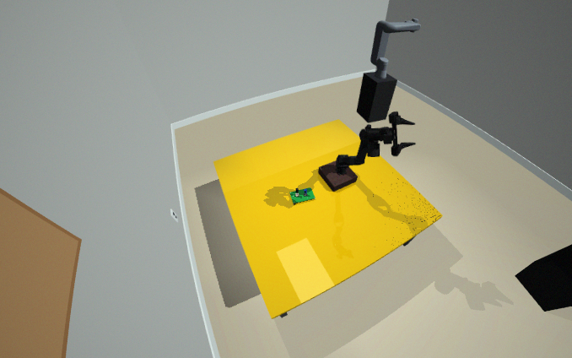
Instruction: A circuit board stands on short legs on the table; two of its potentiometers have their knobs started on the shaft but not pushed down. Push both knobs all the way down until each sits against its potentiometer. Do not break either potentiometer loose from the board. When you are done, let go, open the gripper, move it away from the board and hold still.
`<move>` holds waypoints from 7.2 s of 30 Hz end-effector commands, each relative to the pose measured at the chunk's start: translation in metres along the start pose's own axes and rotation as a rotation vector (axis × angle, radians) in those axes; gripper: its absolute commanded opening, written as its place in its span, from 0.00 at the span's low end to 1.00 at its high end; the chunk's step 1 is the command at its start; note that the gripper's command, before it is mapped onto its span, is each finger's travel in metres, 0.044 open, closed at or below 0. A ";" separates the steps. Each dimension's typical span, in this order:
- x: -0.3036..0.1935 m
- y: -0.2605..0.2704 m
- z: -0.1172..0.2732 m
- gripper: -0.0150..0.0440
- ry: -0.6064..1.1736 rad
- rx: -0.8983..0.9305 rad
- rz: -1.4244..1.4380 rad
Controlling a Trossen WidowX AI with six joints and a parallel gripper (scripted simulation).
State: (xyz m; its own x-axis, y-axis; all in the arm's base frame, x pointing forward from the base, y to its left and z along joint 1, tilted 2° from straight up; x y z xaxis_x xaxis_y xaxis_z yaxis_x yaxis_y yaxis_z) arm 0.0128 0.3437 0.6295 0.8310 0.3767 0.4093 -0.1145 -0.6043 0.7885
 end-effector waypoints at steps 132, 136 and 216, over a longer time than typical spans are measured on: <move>0.031 0.025 0.637 0.25 0.805 3.296 -0.630; 0.033 -0.013 0.640 0.25 0.824 3.430 -0.527; -0.063 -0.299 0.594 0.25 0.424 3.835 1.275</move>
State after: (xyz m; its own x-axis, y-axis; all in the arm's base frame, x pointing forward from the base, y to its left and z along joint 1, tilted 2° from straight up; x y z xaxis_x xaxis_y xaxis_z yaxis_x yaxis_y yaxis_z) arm 0.3187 0.0828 0.0971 0.9997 -0.0223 0.0109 0.0221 0.9995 0.0208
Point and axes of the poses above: the point midway between the two fingers, 35 mm back from their tips, its own z axis back along the fingers, its own y axis across the jaws, x = y × z, the point moved 4 cm from there along z, back along the fingers, and after that the axes turned 12 degrees about z, right-handed, at the moved point
